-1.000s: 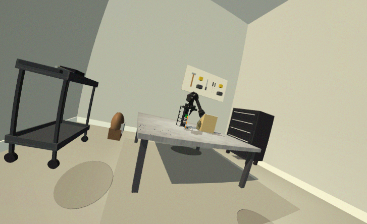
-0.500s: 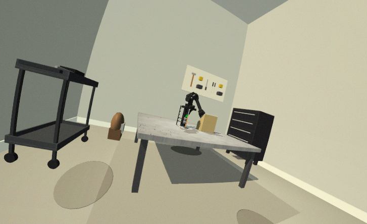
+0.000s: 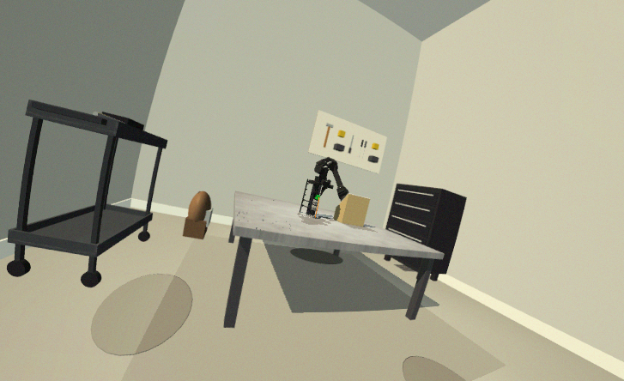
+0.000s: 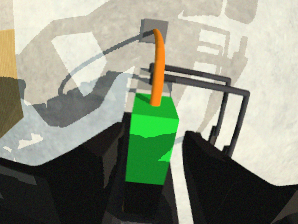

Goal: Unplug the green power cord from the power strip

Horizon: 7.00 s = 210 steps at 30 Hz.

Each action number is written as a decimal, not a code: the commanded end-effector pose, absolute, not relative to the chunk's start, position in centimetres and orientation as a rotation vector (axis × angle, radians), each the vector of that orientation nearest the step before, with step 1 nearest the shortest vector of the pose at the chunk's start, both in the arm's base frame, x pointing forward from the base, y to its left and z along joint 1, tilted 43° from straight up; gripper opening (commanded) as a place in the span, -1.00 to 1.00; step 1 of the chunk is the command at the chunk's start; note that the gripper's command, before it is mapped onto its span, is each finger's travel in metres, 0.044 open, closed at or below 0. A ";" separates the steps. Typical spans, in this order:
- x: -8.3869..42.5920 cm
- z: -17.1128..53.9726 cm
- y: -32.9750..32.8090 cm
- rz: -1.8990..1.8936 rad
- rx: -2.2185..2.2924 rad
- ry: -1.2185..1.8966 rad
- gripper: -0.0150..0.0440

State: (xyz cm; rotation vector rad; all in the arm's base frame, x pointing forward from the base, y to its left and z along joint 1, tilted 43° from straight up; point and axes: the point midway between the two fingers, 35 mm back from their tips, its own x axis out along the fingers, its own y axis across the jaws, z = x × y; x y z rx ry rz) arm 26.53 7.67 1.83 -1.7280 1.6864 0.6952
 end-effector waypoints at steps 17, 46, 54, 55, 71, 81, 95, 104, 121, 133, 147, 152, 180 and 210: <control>26.5 1.4 7.2 0.695 -1.727 1.689 -0.46; 26.9 -1.0 10.5 0.700 -1.729 1.686 -0.49; 26.9 -1.7 11.6 0.701 -1.729 1.686 -0.49; 26.9 -1.8 11.7 0.701 -1.729 1.686 -0.49; 27.1 -1.5 10.7 0.691 -1.707 1.698 0.05; 26.9 -0.9 11.1 0.699 -1.733 1.688 0.05; 26.8 0.6 9.5 0.699 -1.733 1.689 0.05; 26.6 1.5 8.5 0.699 -1.734 1.690 0.05; 26.5 1.5 7.3 0.698 -1.735 1.690 0.05; 26.5 1.3 7.2 0.695 -1.727 1.689 -0.26; 26.6 0.9 7.7 0.696 -1.727 1.688 -0.49; 26.8 0.4 8.3 0.697 -1.727 1.688 -0.49; 27.0 -2.0 11.7 0.700 -1.730 1.686 -0.40; 27.2 -4.8 16.2 0.701 -1.730 1.685 1.00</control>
